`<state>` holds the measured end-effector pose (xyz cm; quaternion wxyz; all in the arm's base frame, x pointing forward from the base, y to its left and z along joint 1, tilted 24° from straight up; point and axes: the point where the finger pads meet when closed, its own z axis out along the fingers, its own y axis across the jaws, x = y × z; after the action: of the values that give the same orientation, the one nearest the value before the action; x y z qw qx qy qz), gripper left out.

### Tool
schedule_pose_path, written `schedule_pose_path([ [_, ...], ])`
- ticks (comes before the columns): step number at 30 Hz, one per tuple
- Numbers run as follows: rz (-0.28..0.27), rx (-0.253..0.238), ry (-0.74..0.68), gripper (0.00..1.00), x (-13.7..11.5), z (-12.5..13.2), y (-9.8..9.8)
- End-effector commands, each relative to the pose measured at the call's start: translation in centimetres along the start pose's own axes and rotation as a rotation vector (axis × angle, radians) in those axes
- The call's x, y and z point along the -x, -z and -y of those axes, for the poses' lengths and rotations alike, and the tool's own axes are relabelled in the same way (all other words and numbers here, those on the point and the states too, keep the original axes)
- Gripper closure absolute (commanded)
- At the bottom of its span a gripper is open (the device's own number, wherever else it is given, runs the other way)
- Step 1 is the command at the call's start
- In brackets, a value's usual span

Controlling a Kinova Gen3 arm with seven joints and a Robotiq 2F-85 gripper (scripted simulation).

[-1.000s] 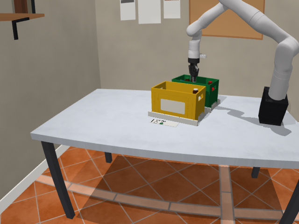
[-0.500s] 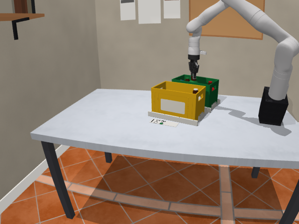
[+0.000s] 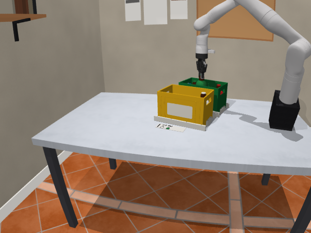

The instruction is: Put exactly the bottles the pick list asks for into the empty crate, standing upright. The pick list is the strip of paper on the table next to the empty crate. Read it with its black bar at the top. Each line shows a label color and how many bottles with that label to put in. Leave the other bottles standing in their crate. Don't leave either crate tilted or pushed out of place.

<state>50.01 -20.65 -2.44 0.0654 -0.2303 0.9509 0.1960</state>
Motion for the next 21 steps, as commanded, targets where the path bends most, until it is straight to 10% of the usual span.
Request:
schedule_pose_path([
  [1,0.001,-0.003,0.000,0.90,0.0,0.1,0.5],
  [21,0.001,-0.002,0.000,0.90,0.0,0.1,3.4],
])
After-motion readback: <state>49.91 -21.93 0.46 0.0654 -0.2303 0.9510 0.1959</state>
